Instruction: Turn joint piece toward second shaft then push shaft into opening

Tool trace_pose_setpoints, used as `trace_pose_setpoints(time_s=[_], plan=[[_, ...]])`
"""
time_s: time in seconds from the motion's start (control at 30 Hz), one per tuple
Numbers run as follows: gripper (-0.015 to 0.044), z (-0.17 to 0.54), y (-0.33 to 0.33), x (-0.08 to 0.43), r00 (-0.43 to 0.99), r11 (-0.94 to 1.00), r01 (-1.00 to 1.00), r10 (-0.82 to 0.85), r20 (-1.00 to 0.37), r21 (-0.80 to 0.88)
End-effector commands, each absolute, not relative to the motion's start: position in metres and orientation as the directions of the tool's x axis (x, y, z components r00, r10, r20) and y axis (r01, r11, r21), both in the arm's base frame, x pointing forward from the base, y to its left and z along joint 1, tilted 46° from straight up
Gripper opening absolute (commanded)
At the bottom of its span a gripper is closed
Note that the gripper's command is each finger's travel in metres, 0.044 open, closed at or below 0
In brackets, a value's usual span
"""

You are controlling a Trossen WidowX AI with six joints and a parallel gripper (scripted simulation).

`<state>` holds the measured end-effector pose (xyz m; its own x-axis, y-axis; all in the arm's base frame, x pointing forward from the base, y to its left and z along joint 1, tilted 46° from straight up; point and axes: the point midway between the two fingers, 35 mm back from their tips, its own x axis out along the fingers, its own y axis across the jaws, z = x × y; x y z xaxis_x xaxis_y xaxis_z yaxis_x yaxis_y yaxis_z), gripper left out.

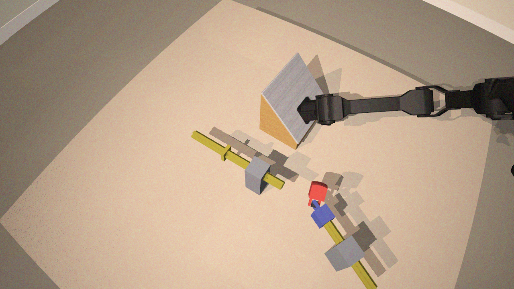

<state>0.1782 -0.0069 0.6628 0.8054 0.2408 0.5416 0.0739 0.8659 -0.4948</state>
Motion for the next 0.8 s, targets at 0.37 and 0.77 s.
trace_pose_setpoints(time_s=[0.37, 0.77], plan=[[0.0440, 0.546, -0.064, 0.252, 0.979, 0.949, -0.055, 0.113, 0.168, -0.312], [0.0440, 0.436, -0.083, 0.273, 0.976, 0.984, -0.138, 0.116, -0.182, -0.111]])
